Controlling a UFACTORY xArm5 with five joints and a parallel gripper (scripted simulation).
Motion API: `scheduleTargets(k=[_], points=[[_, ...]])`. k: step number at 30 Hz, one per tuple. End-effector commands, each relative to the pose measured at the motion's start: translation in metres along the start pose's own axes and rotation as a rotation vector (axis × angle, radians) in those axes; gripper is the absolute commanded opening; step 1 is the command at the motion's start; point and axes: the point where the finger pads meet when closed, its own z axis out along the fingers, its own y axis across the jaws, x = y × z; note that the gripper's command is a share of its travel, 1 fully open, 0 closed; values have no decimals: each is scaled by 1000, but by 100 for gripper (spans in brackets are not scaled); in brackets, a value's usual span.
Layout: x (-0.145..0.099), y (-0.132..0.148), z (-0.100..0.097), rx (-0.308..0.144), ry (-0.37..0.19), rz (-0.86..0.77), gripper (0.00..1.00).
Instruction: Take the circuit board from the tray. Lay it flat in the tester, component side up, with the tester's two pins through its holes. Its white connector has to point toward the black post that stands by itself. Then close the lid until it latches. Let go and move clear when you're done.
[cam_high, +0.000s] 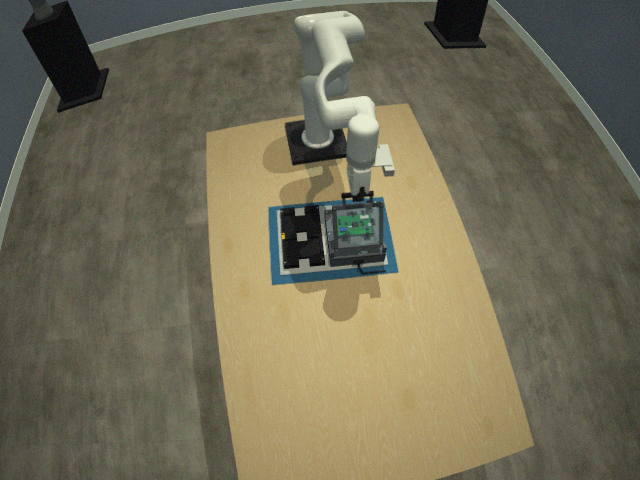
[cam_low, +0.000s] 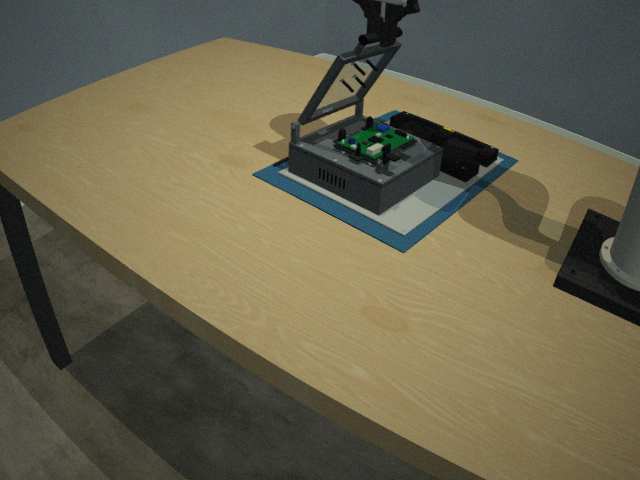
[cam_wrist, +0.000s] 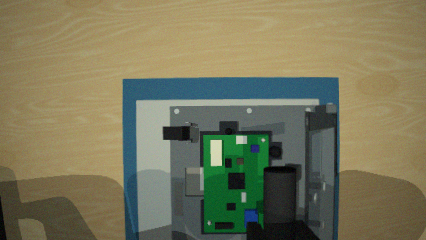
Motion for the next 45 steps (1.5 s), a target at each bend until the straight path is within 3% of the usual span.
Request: scheduleTargets(k=[1,45], points=[[0,-8,3,-5,1,0,0],[0,-64,61,-5,1,0,0]])
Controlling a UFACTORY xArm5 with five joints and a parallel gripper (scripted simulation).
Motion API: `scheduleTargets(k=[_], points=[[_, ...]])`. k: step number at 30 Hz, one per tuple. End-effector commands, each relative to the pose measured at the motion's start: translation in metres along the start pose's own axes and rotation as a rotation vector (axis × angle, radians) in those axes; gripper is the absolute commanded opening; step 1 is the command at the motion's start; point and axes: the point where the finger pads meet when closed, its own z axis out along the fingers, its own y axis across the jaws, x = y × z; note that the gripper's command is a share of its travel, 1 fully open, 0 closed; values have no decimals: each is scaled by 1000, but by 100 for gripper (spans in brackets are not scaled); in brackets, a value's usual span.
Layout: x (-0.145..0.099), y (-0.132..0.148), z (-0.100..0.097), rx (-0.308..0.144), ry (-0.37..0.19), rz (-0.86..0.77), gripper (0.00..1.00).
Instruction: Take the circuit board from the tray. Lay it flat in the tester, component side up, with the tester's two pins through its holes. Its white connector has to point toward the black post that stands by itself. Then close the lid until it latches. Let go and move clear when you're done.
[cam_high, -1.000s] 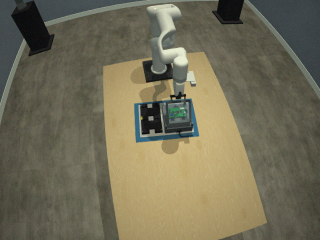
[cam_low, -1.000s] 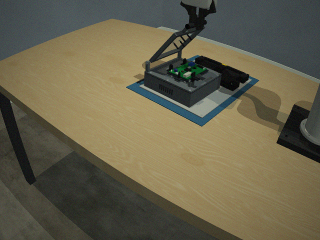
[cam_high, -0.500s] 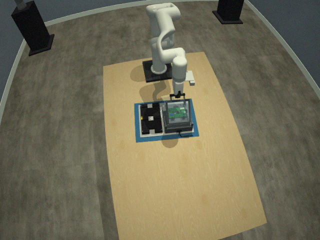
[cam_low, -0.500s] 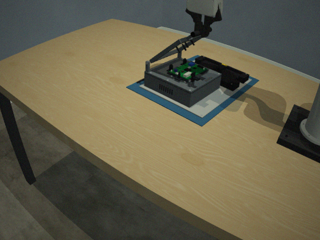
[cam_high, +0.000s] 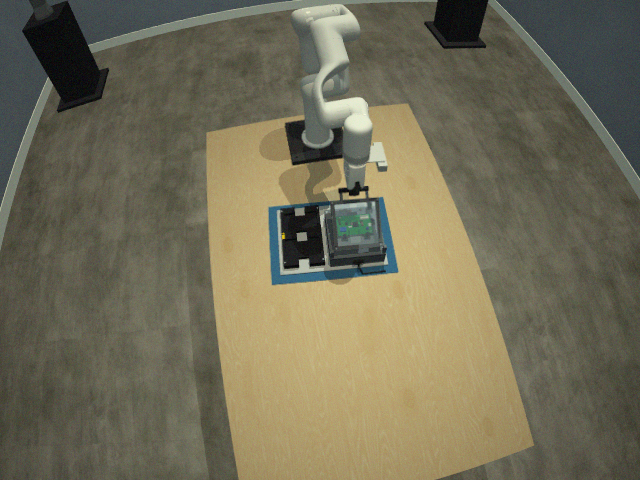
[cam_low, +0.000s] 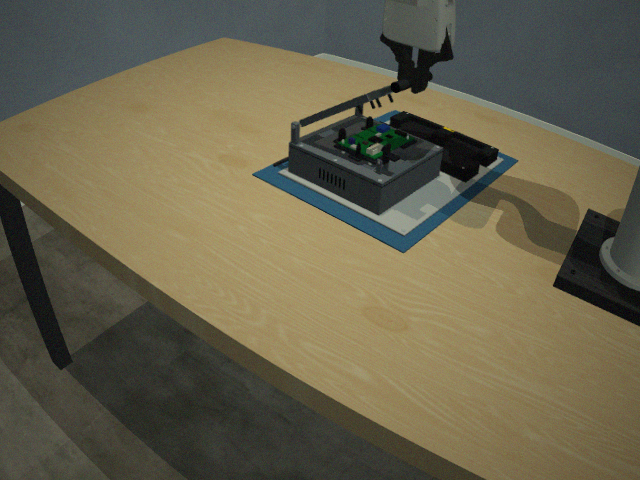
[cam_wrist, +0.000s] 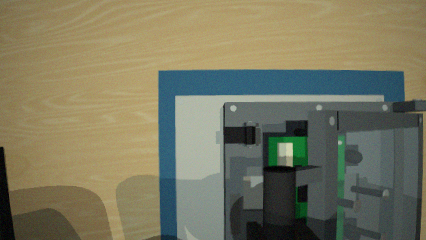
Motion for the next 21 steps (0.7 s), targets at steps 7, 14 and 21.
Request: scheduleTargets(k=[7,14,21], points=[[0,-10,17,-4,1,0,0],[0,-16,29,-4,1,0,0],[0,-20,40,-4,1,0,0]])
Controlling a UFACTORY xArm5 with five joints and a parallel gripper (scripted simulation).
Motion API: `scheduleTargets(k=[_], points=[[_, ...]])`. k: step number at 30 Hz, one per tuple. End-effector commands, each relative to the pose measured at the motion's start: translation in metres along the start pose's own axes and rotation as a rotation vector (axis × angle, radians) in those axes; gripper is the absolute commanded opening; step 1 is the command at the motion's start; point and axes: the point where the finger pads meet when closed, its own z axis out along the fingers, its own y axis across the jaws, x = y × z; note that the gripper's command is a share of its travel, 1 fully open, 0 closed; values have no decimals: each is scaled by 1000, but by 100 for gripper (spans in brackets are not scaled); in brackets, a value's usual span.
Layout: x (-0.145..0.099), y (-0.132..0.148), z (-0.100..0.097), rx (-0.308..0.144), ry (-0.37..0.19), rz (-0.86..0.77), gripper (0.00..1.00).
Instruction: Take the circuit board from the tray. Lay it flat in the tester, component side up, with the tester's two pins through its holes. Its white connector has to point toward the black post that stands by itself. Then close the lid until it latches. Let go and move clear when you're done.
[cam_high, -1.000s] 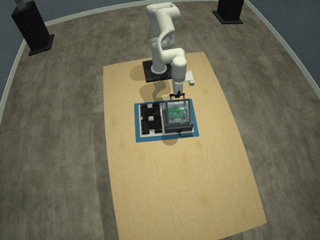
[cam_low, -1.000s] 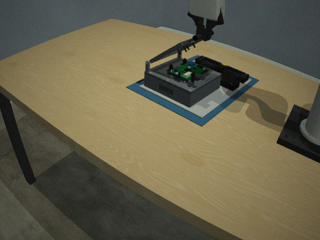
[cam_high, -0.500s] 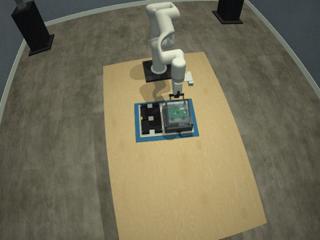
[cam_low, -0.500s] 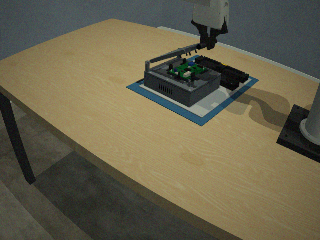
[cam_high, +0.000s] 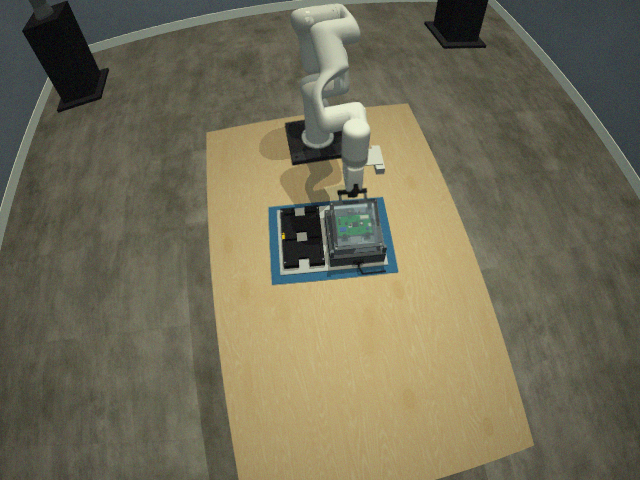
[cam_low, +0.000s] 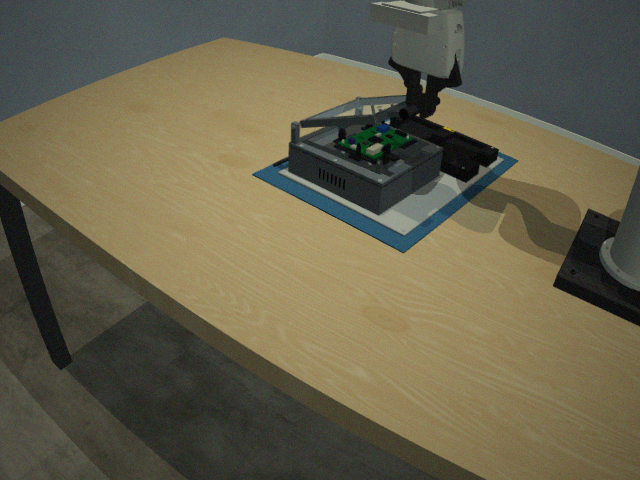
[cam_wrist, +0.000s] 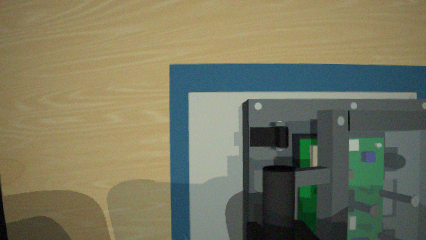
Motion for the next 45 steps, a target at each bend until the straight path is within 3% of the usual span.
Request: scheduleTargets(k=[1,26,45], points=[[0,-2,7,-4,1,0,0],[0,-9,37,-4,1,0,0],[0,-10,48,-4,1,0,0]])
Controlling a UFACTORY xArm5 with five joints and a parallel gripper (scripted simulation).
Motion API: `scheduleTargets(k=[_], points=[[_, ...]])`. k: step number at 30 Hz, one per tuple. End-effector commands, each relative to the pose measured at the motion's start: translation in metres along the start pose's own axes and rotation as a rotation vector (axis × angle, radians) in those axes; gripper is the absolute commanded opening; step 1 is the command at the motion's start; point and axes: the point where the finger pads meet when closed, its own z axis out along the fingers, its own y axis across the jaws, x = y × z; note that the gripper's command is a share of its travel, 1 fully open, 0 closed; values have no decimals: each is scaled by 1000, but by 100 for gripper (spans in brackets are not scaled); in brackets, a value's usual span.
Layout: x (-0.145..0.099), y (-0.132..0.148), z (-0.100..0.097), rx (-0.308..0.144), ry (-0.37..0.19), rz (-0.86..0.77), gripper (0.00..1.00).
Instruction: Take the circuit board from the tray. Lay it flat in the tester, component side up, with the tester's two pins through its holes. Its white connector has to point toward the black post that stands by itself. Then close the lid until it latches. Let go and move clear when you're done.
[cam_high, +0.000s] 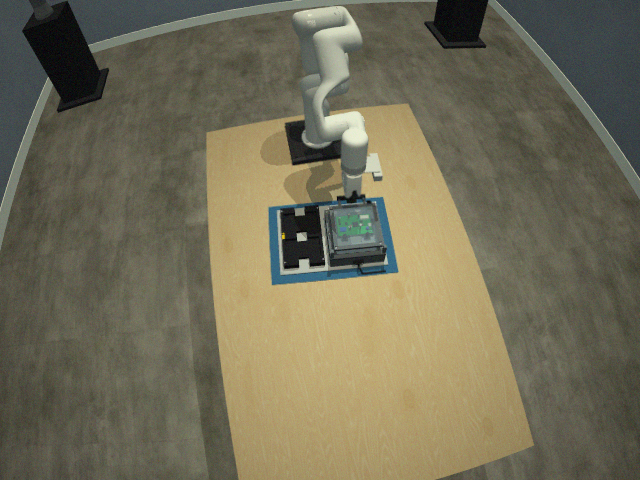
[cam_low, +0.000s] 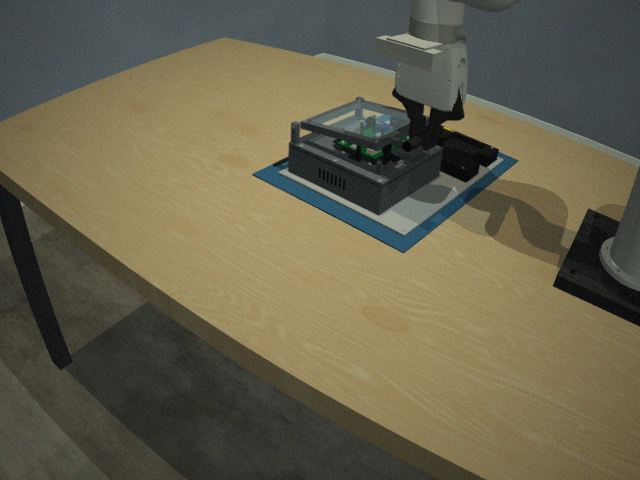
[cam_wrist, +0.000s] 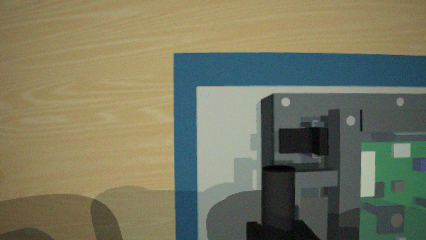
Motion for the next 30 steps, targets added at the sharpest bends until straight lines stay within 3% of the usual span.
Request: scheduleTargets(k=[1,30], points=[[0,1,1,-2,1,0,0],[0,0,8,-2,1,0,0]])
